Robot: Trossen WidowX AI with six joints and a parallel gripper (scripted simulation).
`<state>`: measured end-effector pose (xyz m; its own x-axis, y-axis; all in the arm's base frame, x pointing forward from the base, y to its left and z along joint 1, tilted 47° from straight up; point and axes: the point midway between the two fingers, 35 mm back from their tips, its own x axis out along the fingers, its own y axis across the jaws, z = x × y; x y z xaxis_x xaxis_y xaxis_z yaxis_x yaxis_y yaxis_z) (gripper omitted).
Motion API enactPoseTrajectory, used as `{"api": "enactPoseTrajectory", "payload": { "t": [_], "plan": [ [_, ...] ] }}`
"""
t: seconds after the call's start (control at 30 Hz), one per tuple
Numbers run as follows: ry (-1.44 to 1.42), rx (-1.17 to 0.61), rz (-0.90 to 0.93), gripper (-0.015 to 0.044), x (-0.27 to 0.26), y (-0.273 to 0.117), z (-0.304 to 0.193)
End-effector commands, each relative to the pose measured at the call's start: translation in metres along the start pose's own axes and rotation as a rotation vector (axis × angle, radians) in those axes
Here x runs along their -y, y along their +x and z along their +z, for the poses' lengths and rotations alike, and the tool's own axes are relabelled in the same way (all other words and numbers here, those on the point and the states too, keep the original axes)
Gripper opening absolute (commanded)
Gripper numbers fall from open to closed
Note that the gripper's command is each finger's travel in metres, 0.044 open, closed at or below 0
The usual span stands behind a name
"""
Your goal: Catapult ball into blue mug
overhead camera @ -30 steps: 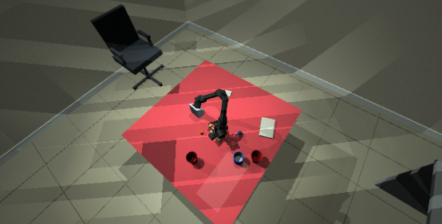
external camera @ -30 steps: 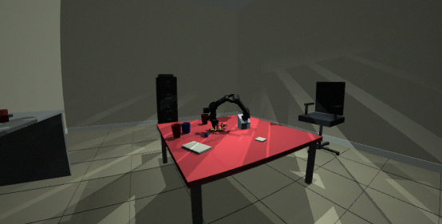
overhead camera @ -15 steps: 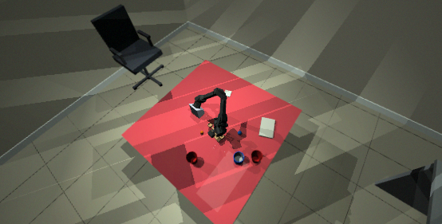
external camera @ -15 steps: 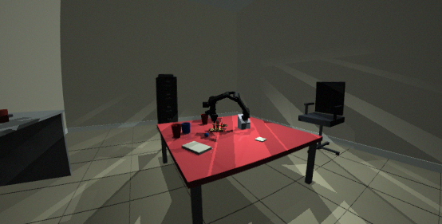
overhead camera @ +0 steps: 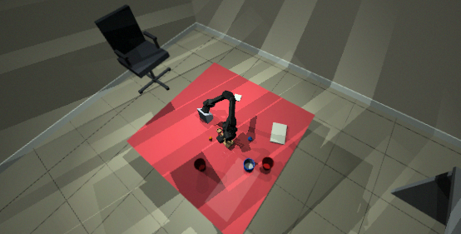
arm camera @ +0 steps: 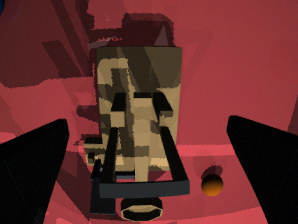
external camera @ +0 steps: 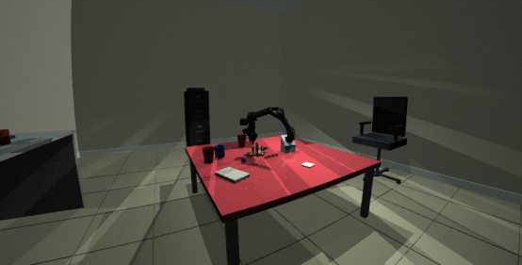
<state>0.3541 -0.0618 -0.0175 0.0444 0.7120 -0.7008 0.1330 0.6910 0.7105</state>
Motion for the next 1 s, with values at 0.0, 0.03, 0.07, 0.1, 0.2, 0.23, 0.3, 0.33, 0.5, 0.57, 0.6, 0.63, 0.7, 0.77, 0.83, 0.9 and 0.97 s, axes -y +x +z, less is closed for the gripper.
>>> {"api": "enactPoseTrajectory", "payload": {
  "t": [0.0,0.03,0.07,0.1,0.2,0.23,0.3,0.33,0.5,0.57,0.6,0.63,0.7,0.77,0.83,0.9,0.97],
  "plan": [
    [0.005,-0.023,0.009,0.044,-0.003,0.023,-0.004],
    [0.005,-0.023,0.009,0.044,-0.003,0.023,-0.004],
    [0.005,-0.023,0.009,0.044,-0.003,0.023,-0.004],
    [0.005,-0.023,0.009,0.044,-0.003,0.023,-0.004],
    [0.005,-0.023,0.009,0.044,-0.003,0.027,-0.004],
    [0.005,-0.023,0.009,0.044,-0.003,0.028,-0.004],
    [0.005,-0.023,0.009,0.044,-0.003,0.031,-0.004],
    [0.005,-0.023,0.009,0.044,-0.003,0.033,-0.004],
    [0.005,-0.023,0.009,0.044,-0.003,0.041,-0.004],
    [0.005,-0.023,0.009,0.044,-0.003,0.045,-0.004],
    [0.005,-0.023,0.009,0.044,-0.003,0.046,-0.004],
    [0.005,-0.023,0.009,0.044,-0.003,0.048,-0.004],
    [0.005,-0.023,0.009,0.044,-0.003,0.051,-0.004],
    [0.005,-0.023,0.009,0.044,-0.003,0.054,-0.004],
    [0.005,-0.023,0.009,0.044,-0.003,0.058,-0.004],
    [0.005,-0.023,0.01,0.044,-0.003,0.061,-0.005],
    [0.005,-0.023,0.01,0.044,-0.003,0.064,-0.005]
  ]
}}
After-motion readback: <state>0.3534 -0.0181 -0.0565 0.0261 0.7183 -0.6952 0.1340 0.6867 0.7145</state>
